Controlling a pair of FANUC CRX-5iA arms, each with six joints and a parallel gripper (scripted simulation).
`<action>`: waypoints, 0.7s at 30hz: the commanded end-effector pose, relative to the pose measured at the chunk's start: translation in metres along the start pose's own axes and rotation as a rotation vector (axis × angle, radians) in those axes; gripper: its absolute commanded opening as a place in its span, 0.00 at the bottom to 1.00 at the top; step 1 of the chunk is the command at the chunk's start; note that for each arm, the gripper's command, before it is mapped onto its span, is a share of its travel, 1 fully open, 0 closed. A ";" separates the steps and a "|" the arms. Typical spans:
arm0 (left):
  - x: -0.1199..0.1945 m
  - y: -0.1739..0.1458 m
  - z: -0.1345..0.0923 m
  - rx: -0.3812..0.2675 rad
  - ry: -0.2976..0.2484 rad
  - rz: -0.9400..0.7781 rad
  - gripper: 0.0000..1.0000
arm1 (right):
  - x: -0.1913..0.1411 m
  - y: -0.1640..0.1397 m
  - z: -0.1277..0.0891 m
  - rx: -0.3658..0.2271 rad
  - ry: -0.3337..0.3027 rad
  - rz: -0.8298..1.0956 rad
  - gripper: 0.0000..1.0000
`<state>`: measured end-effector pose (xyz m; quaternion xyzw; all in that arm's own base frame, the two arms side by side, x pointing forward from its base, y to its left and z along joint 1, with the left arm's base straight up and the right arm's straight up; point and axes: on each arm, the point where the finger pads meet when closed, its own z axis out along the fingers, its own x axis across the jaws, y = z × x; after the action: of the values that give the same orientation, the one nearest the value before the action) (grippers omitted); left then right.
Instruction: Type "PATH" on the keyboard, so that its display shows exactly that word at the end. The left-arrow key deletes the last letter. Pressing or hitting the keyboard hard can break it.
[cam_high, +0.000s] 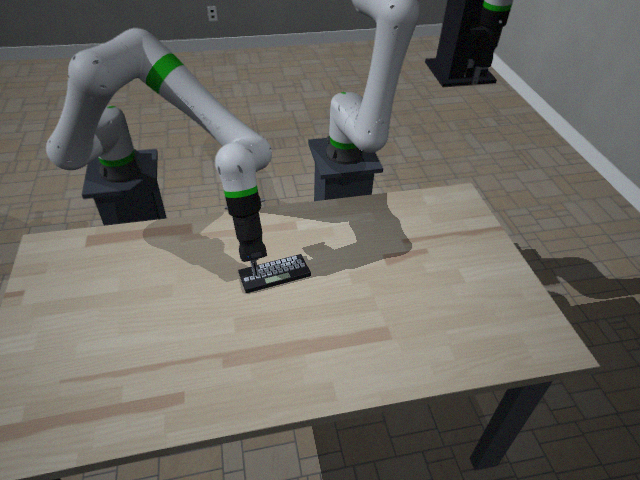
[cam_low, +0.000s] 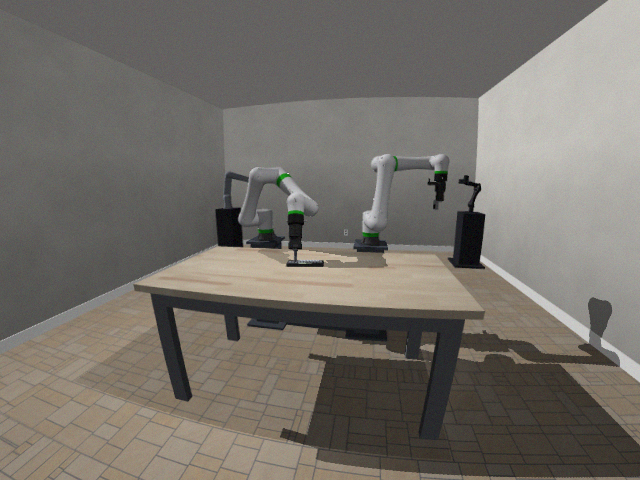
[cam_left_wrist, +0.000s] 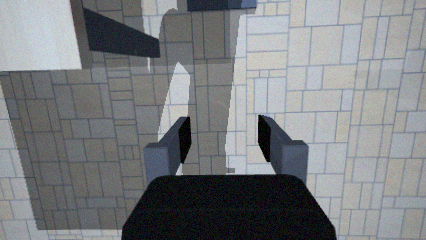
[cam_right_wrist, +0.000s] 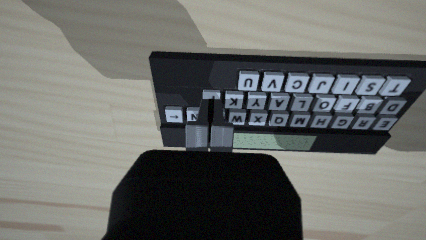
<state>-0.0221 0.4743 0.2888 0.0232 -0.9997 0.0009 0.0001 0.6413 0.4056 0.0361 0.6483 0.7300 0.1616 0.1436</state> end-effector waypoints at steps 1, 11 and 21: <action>0.000 0.000 -0.001 -0.002 0.000 0.000 1.00 | 0.000 0.001 -0.001 -0.003 0.001 0.000 0.00; 0.000 0.000 -0.001 -0.002 0.000 0.000 1.00 | 0.000 0.002 -0.002 -0.003 0.001 0.000 0.00; 0.000 0.000 -0.001 -0.002 0.000 0.000 1.00 | 0.000 0.005 -0.010 -0.003 0.001 0.000 0.00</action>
<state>-0.0221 0.4743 0.2888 0.0232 -0.9997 0.0009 0.0001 0.6414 0.4055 0.0451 0.6484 0.7300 0.1616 0.1437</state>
